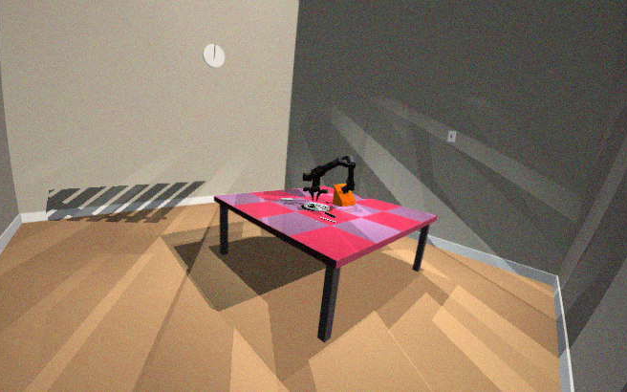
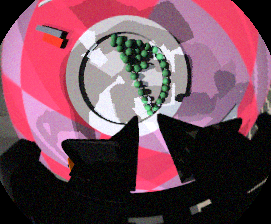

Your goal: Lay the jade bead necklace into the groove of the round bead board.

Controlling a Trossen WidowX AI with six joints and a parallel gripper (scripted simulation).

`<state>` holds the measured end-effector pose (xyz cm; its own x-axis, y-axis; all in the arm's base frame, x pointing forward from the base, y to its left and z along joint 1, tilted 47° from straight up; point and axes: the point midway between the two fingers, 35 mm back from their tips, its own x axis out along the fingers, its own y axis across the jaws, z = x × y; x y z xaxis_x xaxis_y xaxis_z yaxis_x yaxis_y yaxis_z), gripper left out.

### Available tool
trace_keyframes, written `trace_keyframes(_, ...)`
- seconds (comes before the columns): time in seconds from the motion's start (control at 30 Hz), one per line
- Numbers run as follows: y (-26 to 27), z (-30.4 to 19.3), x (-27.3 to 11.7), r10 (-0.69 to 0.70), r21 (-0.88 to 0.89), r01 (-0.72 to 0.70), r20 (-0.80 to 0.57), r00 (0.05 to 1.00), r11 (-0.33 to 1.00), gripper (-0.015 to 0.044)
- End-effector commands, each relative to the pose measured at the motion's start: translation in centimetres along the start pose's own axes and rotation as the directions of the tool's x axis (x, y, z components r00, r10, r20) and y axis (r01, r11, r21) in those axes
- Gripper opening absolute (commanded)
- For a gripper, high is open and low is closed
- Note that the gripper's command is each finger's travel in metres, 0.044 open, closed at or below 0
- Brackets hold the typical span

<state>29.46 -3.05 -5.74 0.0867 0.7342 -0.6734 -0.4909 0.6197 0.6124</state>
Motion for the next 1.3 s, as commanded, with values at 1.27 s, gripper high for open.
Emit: trace_keyframes(1.27, -0.4, 0.7, 1.3, -0.023, -0.757, 0.016, 0.001, 1.0, 0.653, 0.012)
